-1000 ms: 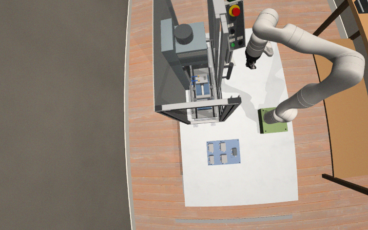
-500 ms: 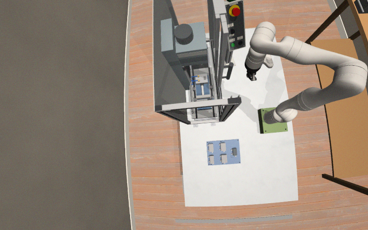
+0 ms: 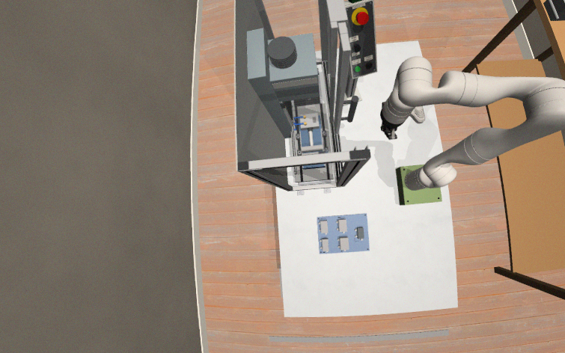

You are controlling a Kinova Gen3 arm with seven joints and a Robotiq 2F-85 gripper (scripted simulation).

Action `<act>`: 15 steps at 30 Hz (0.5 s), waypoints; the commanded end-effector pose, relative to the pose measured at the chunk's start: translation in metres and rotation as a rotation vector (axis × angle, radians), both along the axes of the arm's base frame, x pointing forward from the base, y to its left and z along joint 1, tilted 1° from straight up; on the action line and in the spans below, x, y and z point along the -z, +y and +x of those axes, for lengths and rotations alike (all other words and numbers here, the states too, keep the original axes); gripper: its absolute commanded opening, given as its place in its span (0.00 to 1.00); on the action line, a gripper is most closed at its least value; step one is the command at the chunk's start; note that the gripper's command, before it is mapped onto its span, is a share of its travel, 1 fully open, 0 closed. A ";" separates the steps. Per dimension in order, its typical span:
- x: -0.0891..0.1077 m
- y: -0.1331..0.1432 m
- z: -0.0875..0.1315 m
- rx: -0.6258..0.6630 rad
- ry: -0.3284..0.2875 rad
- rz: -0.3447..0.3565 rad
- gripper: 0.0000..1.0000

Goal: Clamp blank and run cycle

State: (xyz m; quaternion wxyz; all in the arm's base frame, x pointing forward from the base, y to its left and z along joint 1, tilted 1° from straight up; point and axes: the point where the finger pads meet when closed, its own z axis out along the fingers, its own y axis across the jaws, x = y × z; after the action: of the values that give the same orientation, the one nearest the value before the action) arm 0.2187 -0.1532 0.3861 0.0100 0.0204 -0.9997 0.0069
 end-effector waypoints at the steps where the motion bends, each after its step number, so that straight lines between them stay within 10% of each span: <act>1: 0.004 0.020 -0.006 0.026 -0.015 0.003 0.10; 11: 0.004 0.020 -0.006 0.026 -0.015 0.003 0.10; 15: 0.010 0.068 -0.007 0.025 -0.014 0.003 0.10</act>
State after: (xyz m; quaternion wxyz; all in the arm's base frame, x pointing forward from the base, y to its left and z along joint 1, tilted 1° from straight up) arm 0.2126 -0.1131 0.3810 0.0066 0.0130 -0.9999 0.0073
